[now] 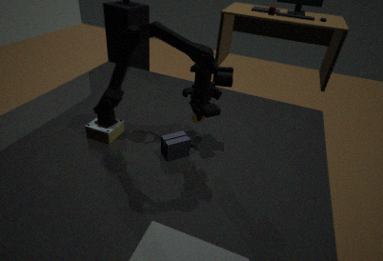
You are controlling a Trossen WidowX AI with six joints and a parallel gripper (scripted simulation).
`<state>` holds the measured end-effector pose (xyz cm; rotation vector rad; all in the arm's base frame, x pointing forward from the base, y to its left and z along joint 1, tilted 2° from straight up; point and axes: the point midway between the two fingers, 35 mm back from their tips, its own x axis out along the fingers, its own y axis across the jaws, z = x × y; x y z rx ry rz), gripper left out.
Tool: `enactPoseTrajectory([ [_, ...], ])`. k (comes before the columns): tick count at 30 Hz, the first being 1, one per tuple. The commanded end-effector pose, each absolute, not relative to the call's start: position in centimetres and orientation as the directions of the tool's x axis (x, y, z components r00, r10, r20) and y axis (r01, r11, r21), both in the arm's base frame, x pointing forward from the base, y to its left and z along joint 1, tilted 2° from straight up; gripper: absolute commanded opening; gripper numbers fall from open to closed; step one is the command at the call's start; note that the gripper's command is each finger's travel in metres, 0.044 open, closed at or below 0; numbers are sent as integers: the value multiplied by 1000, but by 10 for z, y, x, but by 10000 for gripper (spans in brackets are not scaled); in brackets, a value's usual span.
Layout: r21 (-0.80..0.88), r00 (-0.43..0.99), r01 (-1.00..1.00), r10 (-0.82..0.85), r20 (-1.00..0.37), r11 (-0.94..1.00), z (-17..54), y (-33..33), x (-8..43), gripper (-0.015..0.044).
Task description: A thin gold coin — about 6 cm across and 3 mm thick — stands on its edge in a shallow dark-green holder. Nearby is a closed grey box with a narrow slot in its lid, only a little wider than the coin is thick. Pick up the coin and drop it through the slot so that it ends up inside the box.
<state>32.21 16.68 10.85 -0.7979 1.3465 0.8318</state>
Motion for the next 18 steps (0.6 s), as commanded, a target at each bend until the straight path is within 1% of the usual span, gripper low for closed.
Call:
enactPoseTrajectory([
  [1, -6, 35, -870, 50, -998, 493, 106, 157, 320, 0],
  [18, -8, 35, -870, 45, -998, 492, 104, 113, 313, 0],
])
